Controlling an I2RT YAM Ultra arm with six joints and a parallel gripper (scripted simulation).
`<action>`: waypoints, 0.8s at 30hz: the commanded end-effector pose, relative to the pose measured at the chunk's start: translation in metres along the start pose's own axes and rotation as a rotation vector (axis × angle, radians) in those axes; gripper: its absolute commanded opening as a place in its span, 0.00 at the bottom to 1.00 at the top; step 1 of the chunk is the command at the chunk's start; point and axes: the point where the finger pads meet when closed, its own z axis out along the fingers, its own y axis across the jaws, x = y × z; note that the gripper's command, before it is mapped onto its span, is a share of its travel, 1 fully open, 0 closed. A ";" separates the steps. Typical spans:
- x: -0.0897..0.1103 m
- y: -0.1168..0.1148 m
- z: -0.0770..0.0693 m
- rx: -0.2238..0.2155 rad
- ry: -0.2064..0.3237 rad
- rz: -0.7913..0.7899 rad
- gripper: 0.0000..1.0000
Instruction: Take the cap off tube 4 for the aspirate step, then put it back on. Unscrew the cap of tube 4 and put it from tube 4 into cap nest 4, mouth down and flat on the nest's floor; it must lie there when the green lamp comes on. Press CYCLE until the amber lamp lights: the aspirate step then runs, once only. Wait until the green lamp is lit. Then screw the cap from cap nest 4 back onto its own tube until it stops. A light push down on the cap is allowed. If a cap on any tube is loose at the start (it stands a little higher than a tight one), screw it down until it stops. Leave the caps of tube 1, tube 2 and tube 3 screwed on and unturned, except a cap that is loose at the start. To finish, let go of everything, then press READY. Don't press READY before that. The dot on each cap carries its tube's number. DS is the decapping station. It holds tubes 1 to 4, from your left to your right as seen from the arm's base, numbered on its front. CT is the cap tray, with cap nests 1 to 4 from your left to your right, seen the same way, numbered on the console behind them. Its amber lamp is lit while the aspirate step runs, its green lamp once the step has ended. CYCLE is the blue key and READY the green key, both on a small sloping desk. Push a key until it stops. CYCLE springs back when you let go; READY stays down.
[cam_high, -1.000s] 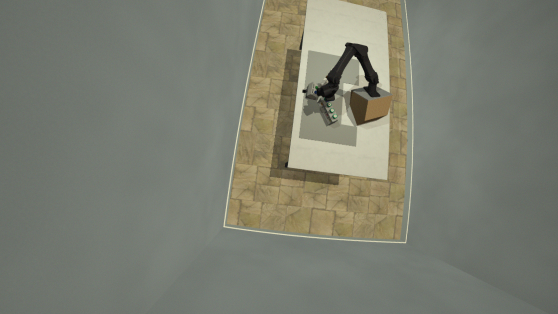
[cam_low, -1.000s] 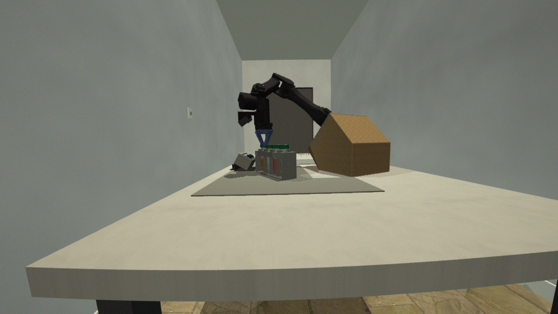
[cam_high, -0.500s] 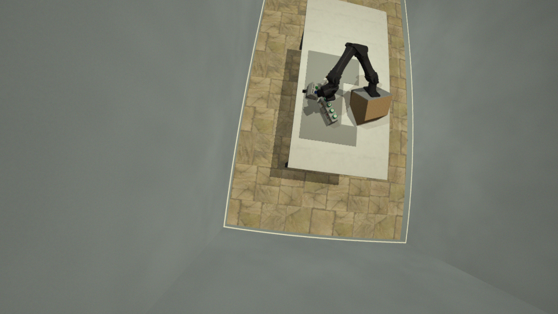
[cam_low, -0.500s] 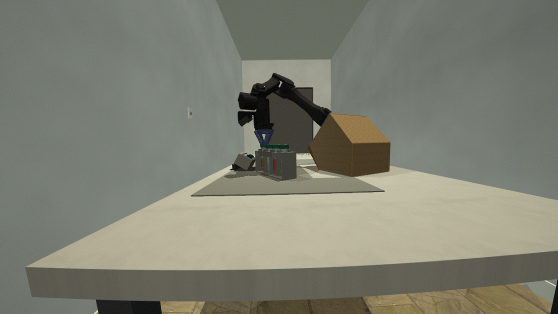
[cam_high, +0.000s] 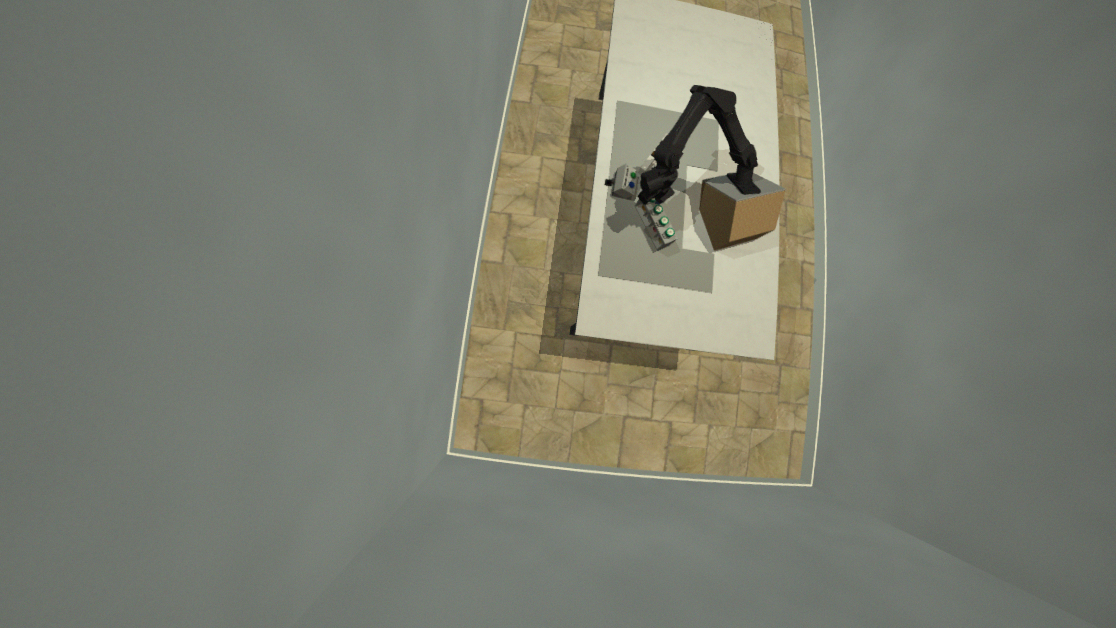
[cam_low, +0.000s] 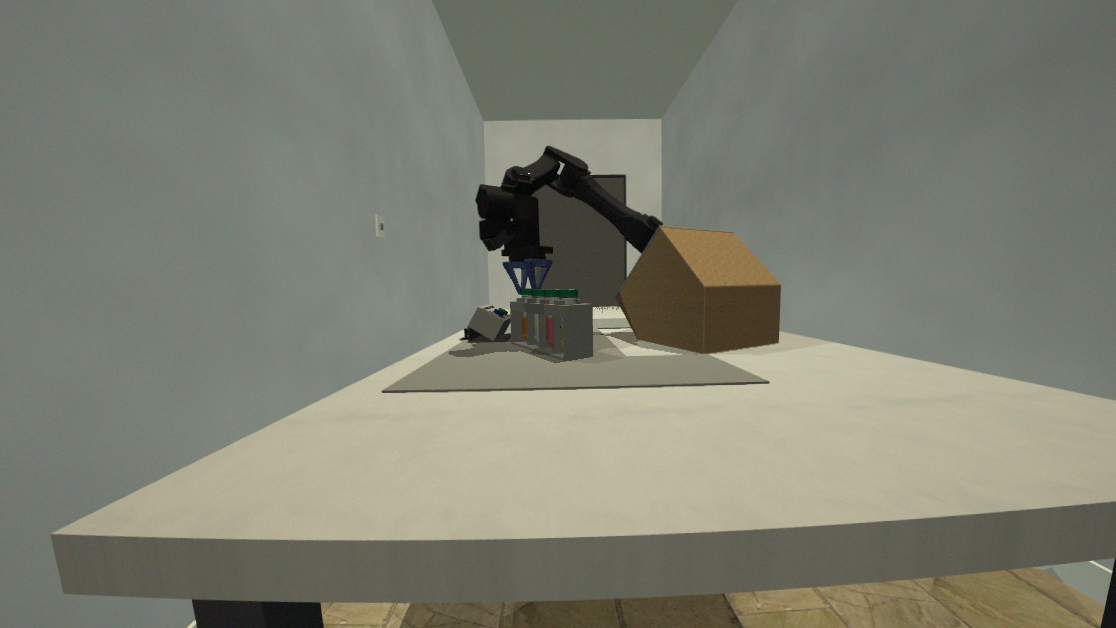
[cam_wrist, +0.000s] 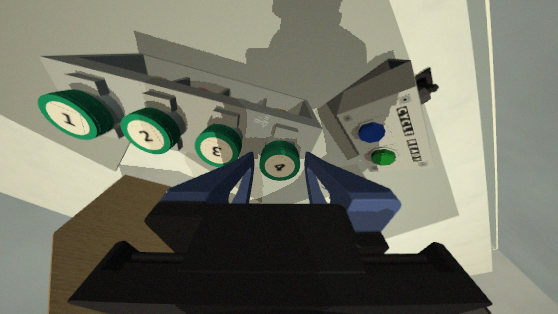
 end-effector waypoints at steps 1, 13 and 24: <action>-0.012 -0.003 -0.014 0.022 -0.039 -0.182 0.49; -0.012 -0.002 -0.013 0.027 -0.030 -0.626 0.49; -0.012 -0.001 -0.012 0.029 -0.022 -1.031 0.49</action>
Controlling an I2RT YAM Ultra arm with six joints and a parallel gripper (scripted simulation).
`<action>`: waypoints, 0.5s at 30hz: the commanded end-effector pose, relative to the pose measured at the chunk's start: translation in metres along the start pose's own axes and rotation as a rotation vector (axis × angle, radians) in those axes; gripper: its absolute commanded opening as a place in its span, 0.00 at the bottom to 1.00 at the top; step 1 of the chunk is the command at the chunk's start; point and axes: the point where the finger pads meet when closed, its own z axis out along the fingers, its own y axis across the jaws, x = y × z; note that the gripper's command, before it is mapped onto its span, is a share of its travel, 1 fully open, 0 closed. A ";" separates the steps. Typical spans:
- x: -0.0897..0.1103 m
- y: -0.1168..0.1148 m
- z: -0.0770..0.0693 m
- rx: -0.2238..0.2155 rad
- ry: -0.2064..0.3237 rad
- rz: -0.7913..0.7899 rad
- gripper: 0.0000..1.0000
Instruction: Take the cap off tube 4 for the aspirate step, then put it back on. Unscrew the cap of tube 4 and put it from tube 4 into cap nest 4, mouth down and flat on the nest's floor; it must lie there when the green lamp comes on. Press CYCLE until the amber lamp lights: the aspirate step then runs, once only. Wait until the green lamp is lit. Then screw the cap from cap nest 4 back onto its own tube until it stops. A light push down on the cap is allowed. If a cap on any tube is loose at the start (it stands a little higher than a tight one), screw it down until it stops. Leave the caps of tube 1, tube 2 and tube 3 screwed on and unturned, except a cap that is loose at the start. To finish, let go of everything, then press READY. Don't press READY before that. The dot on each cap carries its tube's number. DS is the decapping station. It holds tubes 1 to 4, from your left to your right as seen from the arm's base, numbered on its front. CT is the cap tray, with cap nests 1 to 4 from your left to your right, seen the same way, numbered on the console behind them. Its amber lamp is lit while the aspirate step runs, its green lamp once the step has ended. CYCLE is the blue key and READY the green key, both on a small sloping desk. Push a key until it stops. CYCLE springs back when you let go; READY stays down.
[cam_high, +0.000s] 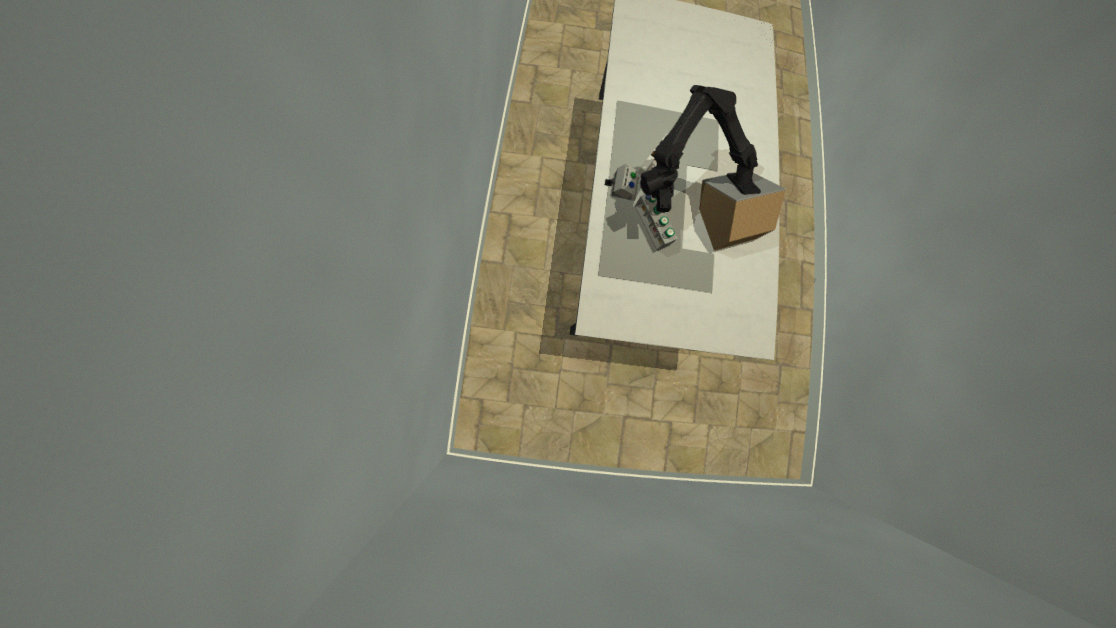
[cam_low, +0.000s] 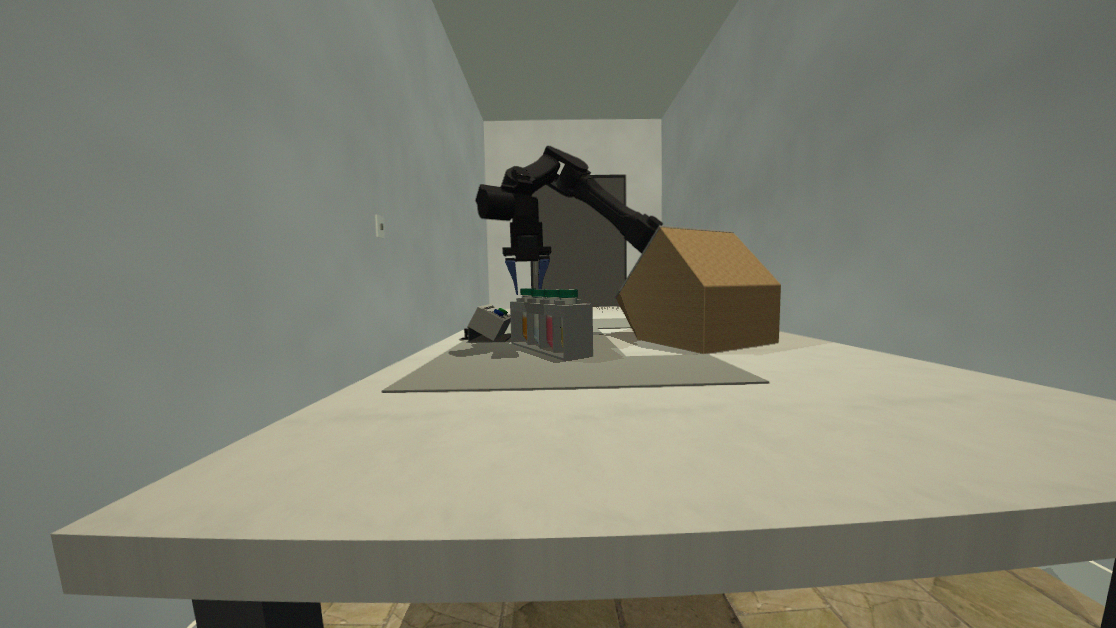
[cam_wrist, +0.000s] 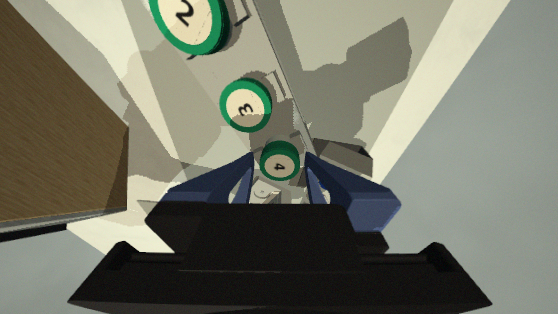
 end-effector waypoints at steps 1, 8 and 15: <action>-0.008 -0.009 -0.012 0.033 -0.008 -0.216 0.49; -0.005 -0.013 -0.017 0.047 -0.011 -0.403 0.49; -0.005 -0.014 -0.017 0.052 -0.005 -0.658 0.49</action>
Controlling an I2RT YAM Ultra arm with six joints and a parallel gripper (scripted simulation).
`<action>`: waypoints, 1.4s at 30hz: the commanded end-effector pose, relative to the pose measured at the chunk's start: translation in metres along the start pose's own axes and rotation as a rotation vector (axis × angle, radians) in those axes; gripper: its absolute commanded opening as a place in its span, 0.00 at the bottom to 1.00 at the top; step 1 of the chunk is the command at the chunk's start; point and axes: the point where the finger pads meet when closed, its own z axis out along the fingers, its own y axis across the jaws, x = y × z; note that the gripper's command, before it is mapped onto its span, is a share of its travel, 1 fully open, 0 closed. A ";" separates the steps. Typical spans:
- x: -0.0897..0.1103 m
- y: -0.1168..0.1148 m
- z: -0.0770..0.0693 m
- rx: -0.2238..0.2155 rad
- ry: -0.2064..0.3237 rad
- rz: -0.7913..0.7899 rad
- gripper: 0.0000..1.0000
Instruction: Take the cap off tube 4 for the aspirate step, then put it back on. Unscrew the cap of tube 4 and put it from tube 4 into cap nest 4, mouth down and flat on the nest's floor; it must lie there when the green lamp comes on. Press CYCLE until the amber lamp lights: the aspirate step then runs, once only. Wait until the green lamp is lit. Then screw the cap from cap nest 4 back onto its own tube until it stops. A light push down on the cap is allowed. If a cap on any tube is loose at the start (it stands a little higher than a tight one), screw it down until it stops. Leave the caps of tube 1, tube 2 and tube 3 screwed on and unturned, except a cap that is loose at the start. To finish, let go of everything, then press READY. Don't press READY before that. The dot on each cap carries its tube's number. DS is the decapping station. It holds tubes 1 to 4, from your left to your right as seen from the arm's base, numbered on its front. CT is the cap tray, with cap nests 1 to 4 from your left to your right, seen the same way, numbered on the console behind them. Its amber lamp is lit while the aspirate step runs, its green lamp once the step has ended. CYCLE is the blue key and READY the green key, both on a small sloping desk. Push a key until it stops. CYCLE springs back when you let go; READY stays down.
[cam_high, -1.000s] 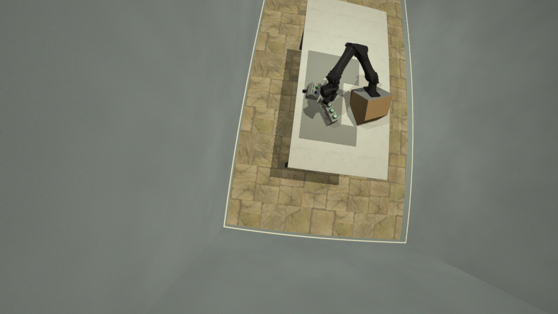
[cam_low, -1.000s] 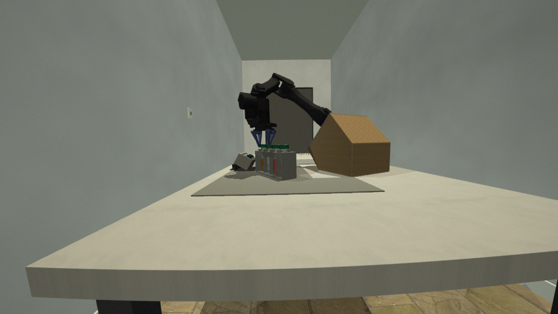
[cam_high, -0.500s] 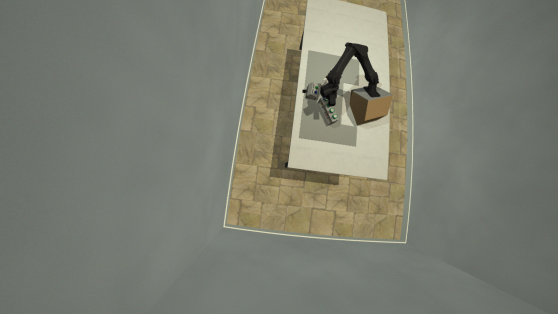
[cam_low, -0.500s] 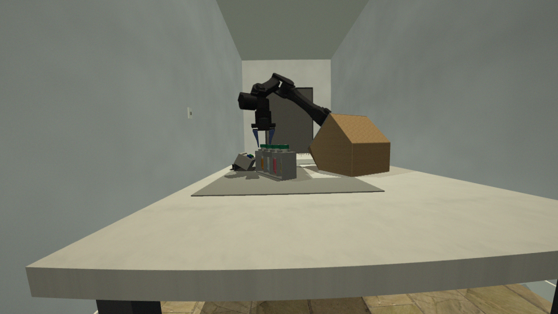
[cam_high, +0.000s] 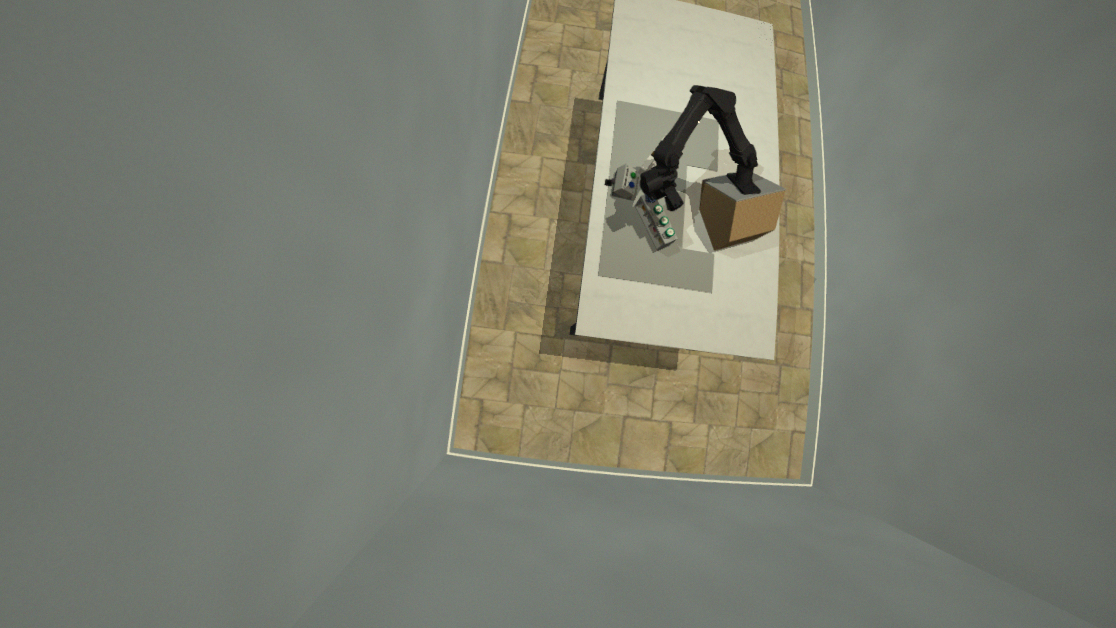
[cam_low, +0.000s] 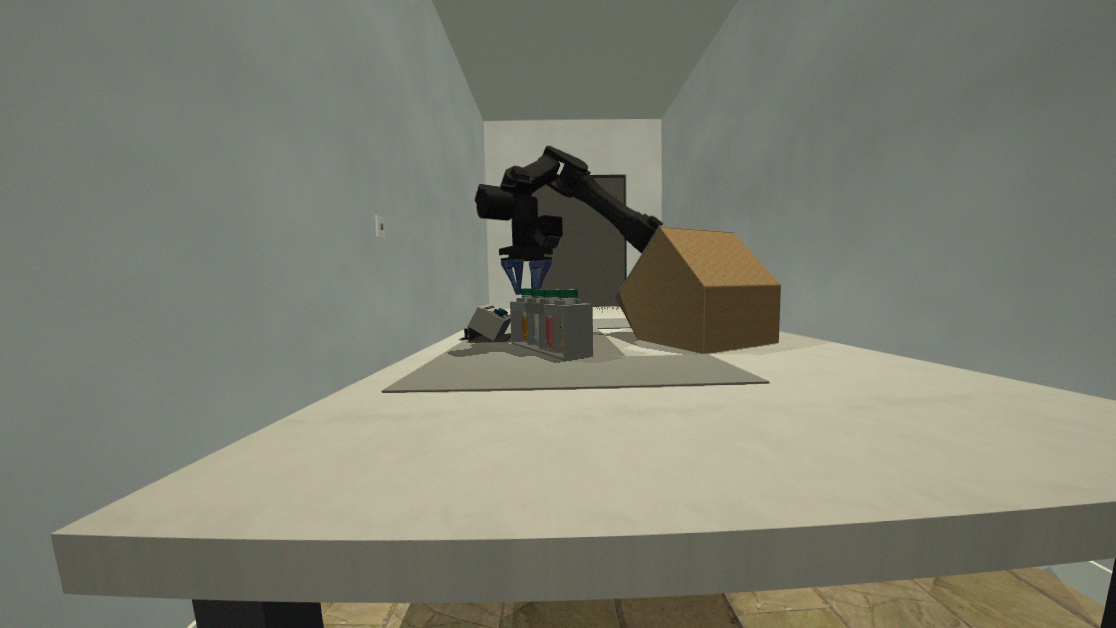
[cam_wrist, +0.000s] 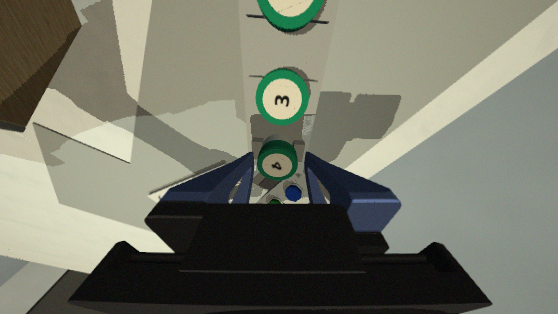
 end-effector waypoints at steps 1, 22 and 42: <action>0.002 -0.012 -0.016 0.046 0.007 -0.141 0.49; 0.000 -0.007 -0.014 0.047 0.007 -0.141 0.00; -0.001 -0.006 -0.012 0.046 -0.004 0.320 0.00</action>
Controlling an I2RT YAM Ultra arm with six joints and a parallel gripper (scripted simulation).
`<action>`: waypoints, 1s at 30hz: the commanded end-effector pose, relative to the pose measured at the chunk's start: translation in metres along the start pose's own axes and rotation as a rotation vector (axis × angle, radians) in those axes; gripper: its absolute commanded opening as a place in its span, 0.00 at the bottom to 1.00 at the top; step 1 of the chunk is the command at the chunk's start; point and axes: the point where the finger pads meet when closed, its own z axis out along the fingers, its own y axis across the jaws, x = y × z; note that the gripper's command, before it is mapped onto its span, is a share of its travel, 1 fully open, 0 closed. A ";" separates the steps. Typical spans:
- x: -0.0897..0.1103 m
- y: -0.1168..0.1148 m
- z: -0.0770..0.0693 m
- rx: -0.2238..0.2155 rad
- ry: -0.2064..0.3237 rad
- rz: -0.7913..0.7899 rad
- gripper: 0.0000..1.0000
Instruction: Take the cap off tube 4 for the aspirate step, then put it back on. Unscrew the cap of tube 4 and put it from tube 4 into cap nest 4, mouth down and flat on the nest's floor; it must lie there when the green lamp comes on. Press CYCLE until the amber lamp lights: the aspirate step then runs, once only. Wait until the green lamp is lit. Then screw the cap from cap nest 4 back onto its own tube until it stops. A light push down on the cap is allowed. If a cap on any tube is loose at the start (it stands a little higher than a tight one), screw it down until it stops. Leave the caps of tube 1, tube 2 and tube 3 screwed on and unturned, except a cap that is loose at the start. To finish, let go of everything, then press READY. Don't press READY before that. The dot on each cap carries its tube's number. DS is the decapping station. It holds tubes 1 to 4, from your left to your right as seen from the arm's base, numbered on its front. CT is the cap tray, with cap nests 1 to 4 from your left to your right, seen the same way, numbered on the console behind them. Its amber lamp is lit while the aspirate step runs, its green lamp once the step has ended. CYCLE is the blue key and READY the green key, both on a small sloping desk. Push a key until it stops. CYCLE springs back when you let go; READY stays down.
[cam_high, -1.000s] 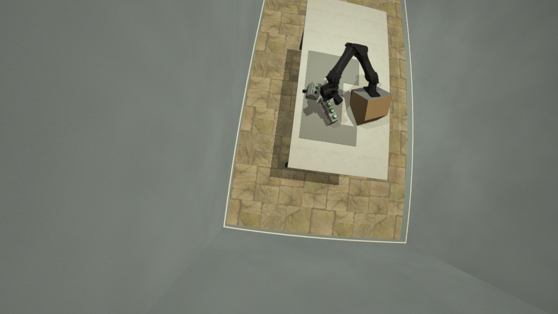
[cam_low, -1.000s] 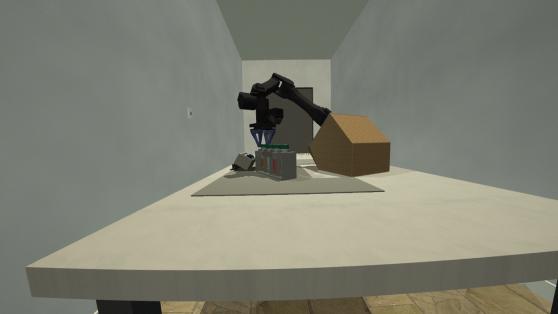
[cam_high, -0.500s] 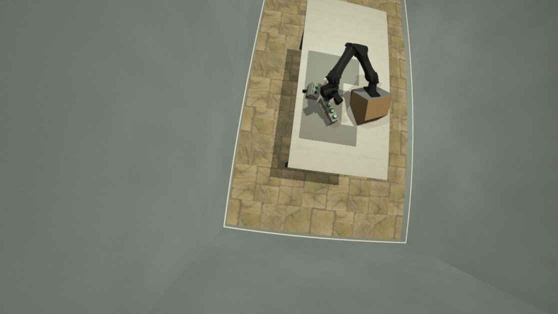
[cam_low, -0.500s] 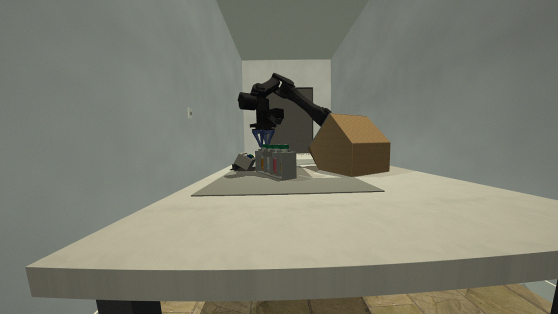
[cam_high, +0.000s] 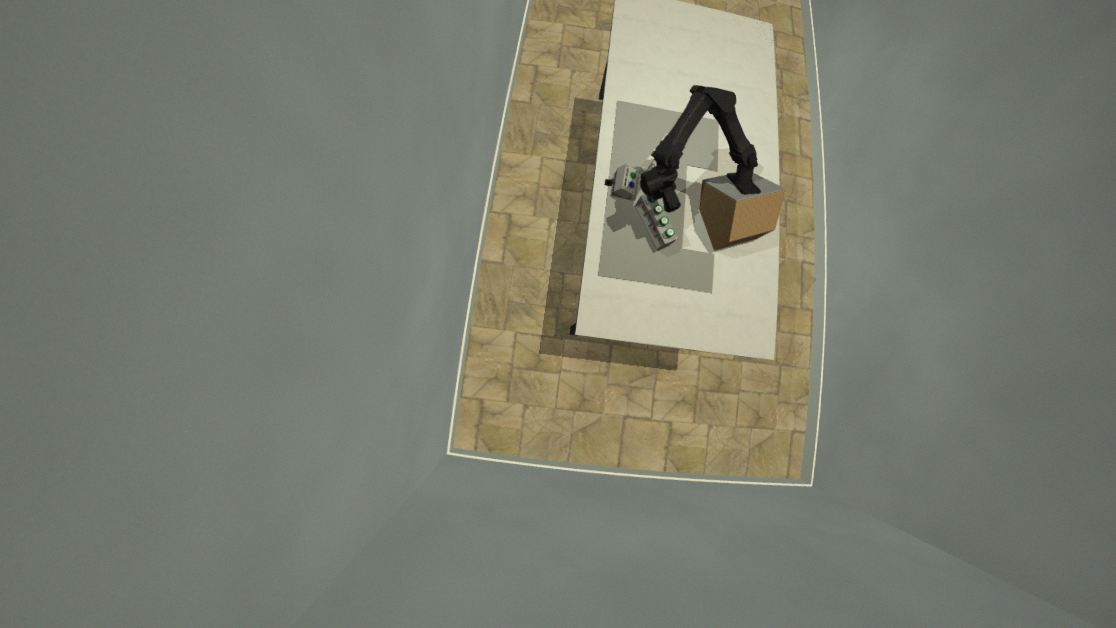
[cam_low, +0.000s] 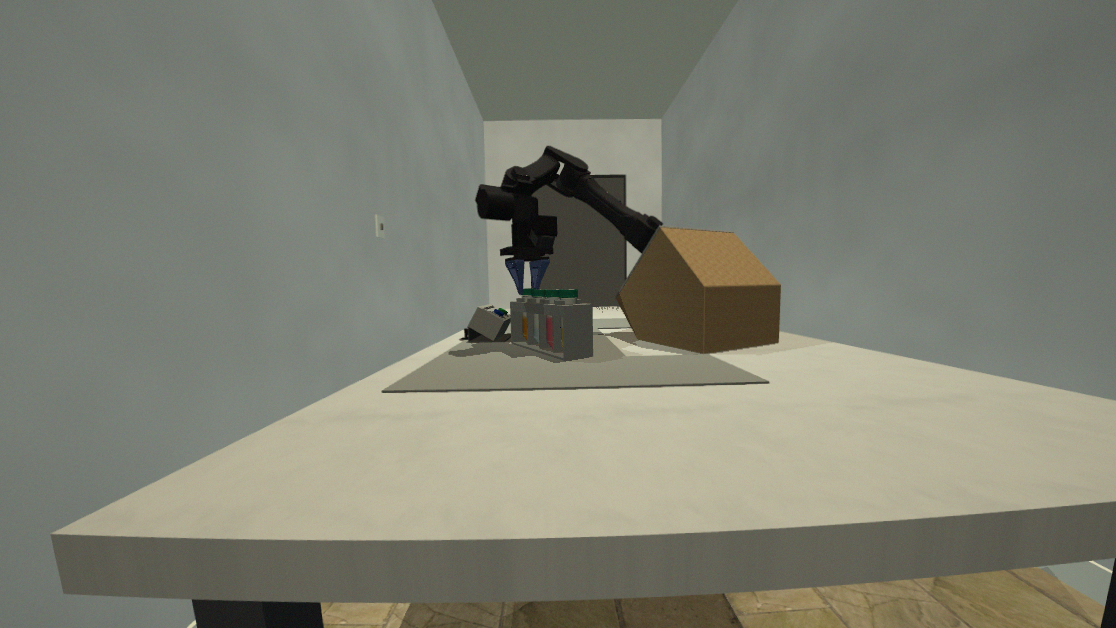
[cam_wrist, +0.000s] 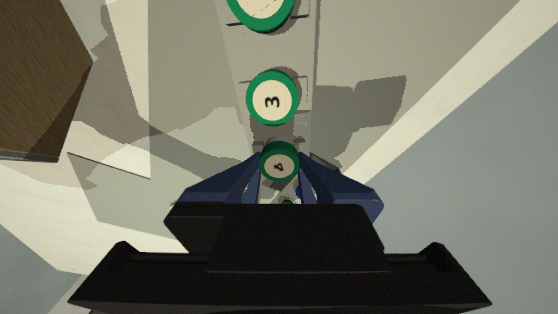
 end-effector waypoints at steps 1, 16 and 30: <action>-0.001 -0.007 -0.013 0.047 -0.008 0.172 0.00; -0.001 -0.008 -0.013 0.042 -0.028 0.920 0.00; -0.002 -0.006 -0.012 0.032 -0.039 1.520 0.00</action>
